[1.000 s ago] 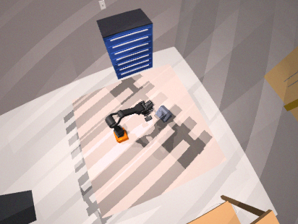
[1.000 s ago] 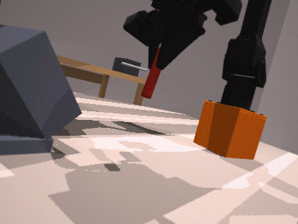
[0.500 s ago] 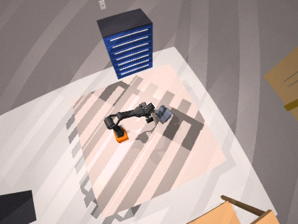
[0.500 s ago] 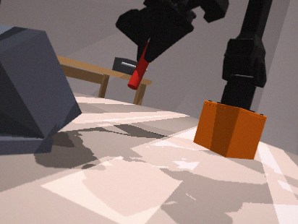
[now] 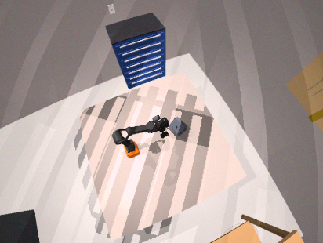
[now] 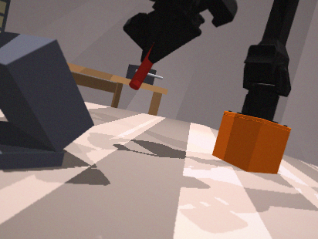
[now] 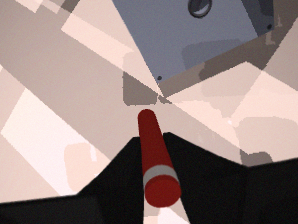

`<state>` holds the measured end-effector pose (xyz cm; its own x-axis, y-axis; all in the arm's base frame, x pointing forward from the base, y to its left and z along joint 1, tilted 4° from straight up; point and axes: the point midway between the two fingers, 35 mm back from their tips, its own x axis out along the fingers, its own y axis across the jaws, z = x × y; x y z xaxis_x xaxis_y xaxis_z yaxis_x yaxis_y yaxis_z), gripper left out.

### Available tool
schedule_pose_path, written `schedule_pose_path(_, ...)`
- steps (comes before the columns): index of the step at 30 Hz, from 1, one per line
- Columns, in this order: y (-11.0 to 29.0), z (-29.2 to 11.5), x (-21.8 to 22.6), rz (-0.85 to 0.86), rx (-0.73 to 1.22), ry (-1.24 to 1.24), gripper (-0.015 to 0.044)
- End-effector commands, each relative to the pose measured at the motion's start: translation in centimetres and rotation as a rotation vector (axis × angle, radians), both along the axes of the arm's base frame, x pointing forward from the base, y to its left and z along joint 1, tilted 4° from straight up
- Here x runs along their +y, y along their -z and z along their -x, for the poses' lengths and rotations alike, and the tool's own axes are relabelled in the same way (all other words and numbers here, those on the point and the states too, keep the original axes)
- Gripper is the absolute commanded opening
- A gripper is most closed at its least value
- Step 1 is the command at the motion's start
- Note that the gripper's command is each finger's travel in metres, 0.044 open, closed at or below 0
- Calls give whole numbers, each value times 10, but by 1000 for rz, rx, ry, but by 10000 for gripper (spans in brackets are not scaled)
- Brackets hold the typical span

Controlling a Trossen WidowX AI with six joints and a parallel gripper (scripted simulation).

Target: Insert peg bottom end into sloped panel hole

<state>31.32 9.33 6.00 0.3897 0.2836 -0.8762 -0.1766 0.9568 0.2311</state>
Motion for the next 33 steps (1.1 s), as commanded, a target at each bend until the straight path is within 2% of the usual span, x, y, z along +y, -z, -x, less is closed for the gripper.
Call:
schedule_pose_path(1,-1,-1,-5,-8,-26,-4,0)
schedule_pose_path(33,-17,-14,-44,-25,-242,-3,0)
